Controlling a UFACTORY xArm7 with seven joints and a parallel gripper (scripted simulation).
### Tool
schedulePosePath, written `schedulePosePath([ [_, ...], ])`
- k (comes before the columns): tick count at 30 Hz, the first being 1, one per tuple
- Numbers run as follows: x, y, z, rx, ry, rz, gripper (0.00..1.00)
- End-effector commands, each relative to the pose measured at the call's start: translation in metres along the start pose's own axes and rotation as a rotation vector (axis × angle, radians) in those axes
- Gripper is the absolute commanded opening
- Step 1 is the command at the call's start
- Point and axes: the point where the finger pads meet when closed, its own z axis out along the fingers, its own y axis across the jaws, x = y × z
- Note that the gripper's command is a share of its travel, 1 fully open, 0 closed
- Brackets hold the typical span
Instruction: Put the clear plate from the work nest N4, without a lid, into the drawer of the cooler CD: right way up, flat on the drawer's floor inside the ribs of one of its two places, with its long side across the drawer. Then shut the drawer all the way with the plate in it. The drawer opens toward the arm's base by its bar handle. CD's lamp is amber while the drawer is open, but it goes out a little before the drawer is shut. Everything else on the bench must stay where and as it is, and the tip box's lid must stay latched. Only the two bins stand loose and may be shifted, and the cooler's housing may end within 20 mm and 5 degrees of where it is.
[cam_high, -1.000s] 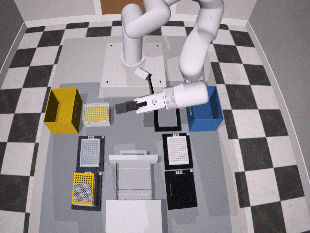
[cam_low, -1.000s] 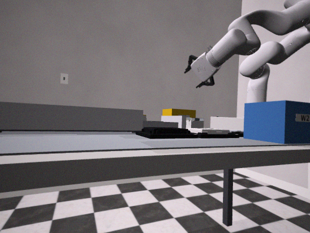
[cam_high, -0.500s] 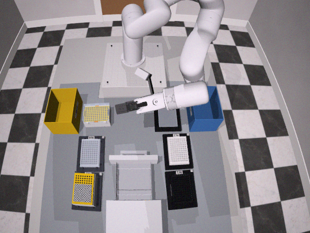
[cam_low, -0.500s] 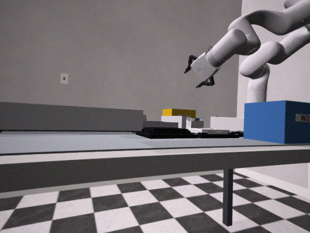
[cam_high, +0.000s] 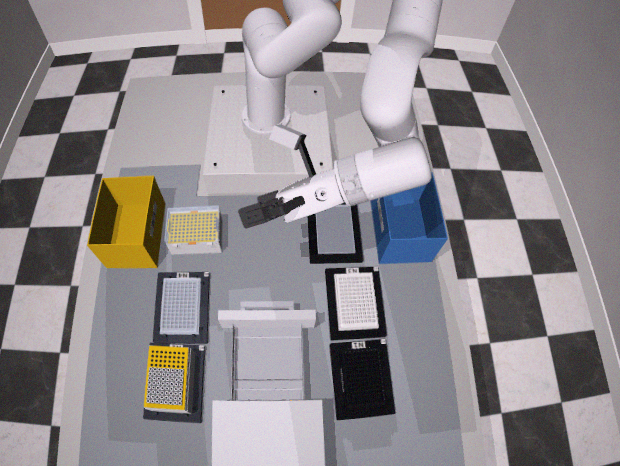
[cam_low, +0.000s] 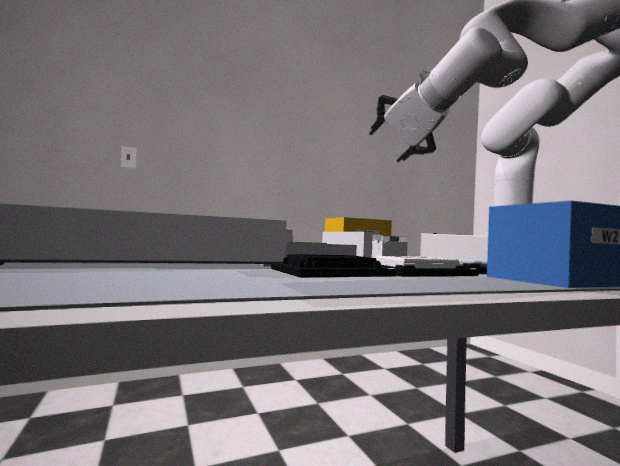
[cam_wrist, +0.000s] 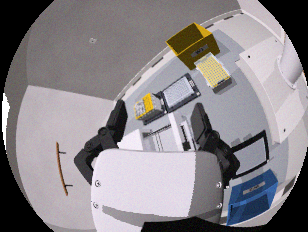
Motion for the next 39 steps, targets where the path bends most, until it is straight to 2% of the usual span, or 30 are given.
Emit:
schedulePosePath([
  [1, 0.005, -0.011, -0.017, -0.020, -0.073, -0.084, 1.00],
  [4, 0.005, -0.013, -0.019, -0.021, -0.078, -0.090, 1.00],
  [9, 0.012, -0.024, -0.035, -0.037, -0.165, -0.202, 1.00],
  [11, 0.012, -0.024, -0.036, -0.038, -0.171, -0.211, 1.00],
  [19, 0.021, -0.038, -0.055, -0.049, -0.305, -0.389, 1.00],
  [21, 0.021, -0.038, -0.055, -0.049, -0.305, -0.389, 1.00],
  [24, 0.026, -0.045, -0.063, -0.048, -0.364, -0.470, 1.00],
  [35, 0.031, -0.053, -0.070, -0.030, -0.540, -0.716, 1.00],
  [38, 0.032, -0.053, -0.070, -0.028, -0.549, -0.729, 1.00],
  [39, 0.032, -0.055, -0.070, -0.025, -0.567, -0.756, 1.00],
])
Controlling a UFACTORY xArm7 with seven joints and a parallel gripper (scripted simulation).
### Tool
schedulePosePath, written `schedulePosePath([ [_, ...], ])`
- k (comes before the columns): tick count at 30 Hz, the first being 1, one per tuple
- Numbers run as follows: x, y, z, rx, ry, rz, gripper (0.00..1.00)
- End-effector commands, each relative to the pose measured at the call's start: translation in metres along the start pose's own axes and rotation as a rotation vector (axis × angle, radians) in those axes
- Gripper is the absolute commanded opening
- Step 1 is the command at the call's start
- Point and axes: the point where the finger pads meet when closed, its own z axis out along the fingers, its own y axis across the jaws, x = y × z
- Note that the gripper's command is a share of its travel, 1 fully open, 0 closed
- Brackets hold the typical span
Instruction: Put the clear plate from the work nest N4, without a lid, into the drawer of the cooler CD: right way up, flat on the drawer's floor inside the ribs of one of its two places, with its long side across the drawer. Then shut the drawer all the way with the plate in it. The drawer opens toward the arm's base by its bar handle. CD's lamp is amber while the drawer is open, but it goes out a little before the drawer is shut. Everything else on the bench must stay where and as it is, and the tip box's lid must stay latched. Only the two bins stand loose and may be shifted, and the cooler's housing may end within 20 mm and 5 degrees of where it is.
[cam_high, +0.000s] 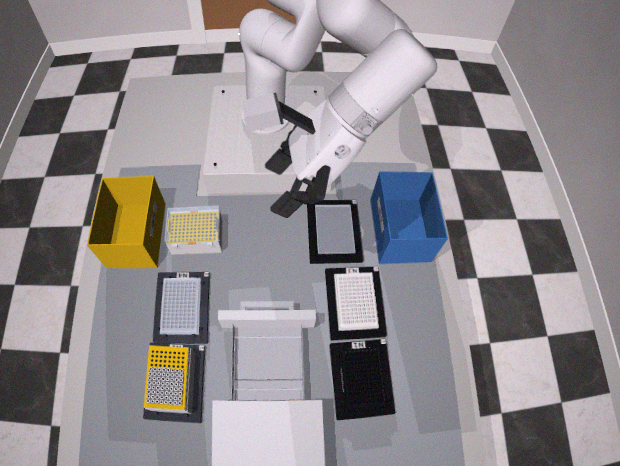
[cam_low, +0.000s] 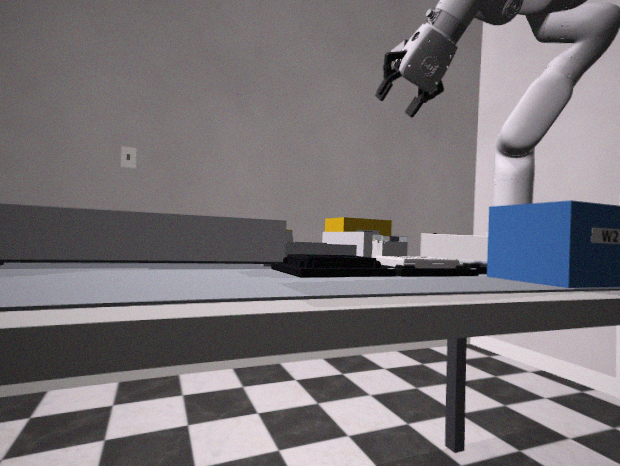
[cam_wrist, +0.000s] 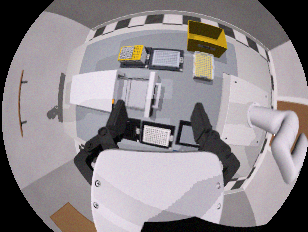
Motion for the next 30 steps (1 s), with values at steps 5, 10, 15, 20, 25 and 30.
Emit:
schedulePosePath([
  [5, 0.004, -0.004, -0.004, 0.036, -0.147, -0.218, 1.00],
  [10, 0.005, -0.004, -0.003, 0.050, -0.203, -0.318, 1.00],
  [15, 0.005, -0.004, 0.000, 0.065, -0.249, -0.404, 1.00],
  [20, 0.003, -0.004, 0.006, 0.087, -0.309, -0.521, 1.00],
  [25, 0.000, -0.004, 0.016, 0.114, -0.372, -0.650, 1.00],
  [30, -0.002, -0.003, 0.022, 0.140, -0.426, -0.764, 1.00],
])
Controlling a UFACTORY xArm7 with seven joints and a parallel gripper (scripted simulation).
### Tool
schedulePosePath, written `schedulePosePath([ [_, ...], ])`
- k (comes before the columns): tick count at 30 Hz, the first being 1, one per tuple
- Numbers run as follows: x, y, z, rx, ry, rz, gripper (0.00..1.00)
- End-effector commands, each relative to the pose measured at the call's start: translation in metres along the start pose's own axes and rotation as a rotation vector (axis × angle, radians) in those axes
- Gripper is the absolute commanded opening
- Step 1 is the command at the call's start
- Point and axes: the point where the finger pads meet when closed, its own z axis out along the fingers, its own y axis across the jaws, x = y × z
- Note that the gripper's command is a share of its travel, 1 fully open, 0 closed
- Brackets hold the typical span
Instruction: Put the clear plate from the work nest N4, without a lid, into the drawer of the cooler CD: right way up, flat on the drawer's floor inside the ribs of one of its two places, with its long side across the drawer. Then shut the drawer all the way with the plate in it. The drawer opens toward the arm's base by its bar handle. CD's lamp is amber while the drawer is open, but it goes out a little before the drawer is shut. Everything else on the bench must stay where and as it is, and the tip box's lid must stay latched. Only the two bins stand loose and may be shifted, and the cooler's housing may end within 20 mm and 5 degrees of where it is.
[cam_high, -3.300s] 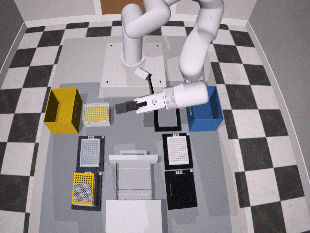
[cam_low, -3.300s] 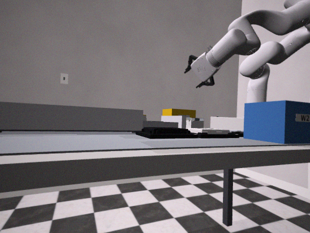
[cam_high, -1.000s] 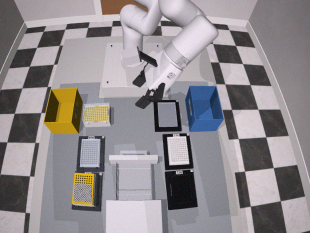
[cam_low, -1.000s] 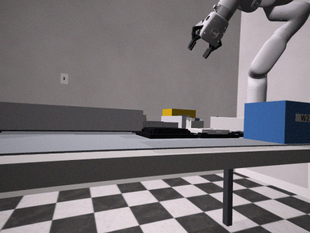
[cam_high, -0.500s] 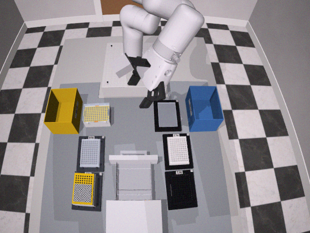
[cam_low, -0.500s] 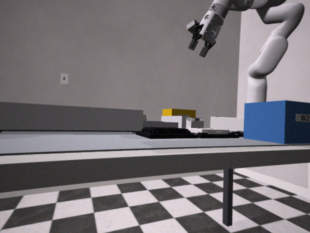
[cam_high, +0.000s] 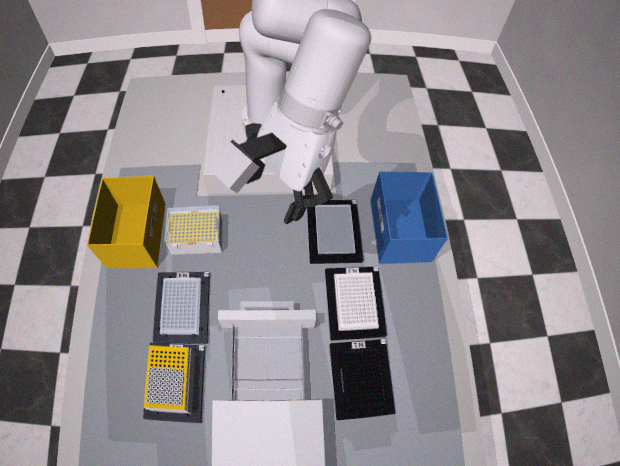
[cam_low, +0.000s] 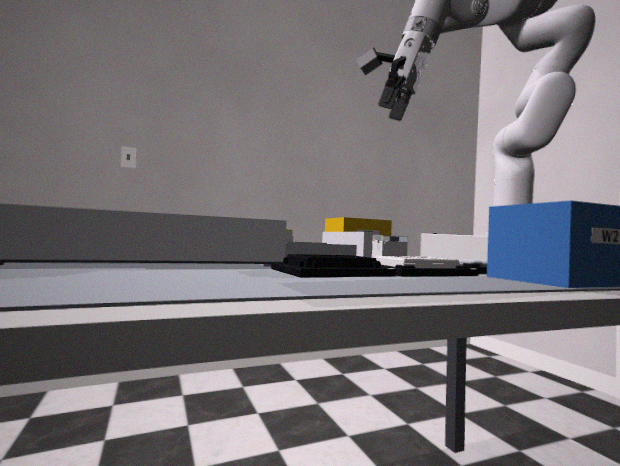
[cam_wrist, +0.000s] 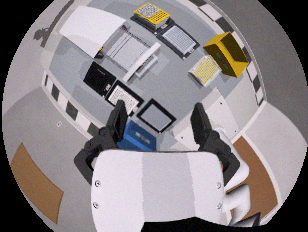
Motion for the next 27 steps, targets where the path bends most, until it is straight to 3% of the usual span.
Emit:
schedulePosePath([
  [1, 0.001, 0.000, 0.011, 0.042, -0.075, -0.153, 1.00],
  [7, -0.001, 0.001, 0.020, 0.065, -0.123, -0.269, 1.00],
  [27, -0.013, 0.008, 0.080, 0.163, -0.290, -0.735, 1.00],
])
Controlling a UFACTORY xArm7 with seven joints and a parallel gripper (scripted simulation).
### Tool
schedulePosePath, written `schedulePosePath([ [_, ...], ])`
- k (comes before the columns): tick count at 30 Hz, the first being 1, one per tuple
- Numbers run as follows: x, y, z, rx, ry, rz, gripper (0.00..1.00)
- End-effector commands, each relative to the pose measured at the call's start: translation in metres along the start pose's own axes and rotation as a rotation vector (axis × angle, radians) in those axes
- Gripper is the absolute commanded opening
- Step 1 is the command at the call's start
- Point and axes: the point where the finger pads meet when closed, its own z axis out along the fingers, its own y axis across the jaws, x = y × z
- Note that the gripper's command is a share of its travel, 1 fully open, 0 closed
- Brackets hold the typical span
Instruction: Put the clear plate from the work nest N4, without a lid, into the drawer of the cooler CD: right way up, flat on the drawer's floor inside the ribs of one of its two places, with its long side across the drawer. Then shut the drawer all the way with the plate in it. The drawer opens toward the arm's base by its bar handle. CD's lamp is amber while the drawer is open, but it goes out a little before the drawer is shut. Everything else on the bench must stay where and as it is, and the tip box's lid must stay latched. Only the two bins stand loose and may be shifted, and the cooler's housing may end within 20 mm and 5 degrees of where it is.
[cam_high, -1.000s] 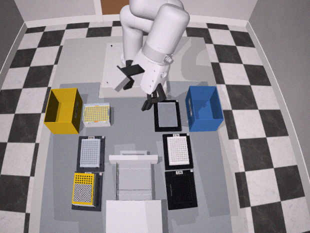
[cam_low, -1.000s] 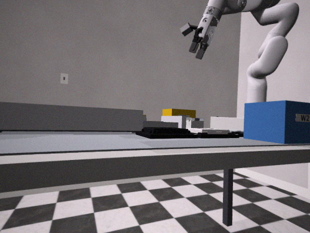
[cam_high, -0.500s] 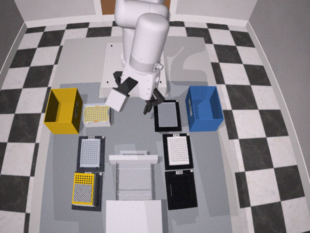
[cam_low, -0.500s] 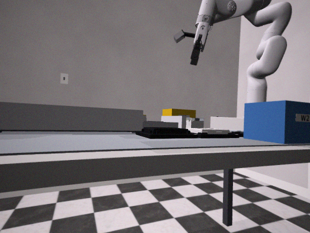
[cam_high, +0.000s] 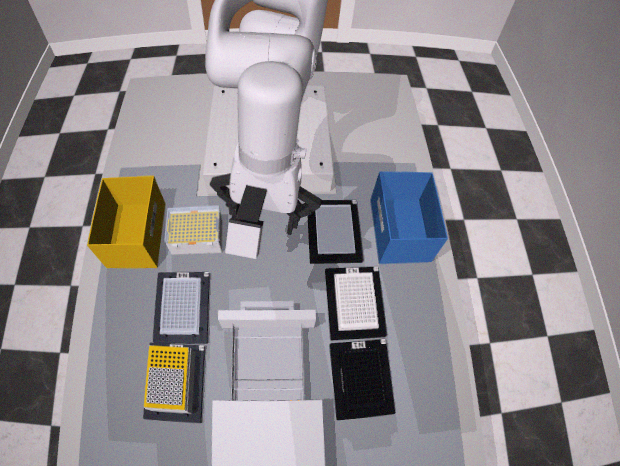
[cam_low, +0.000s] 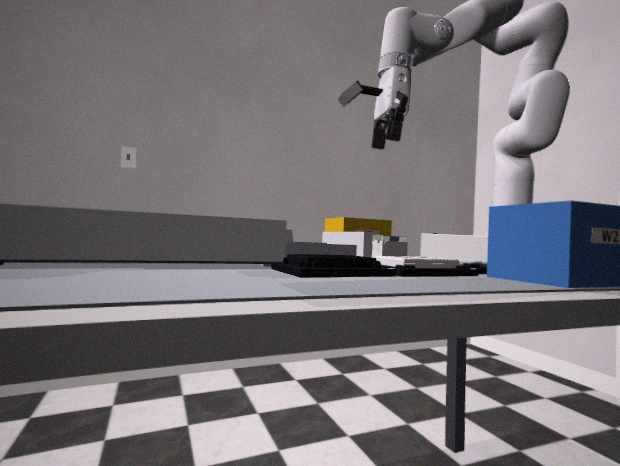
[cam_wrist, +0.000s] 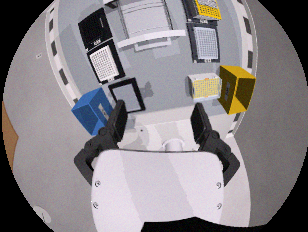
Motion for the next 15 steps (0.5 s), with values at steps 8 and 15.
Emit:
schedulePosePath([
  [8, -0.001, 0.006, 0.029, 0.052, -0.071, -0.230, 1.00],
  [15, -0.001, 0.006, 0.029, 0.052, -0.071, -0.230, 1.00],
])
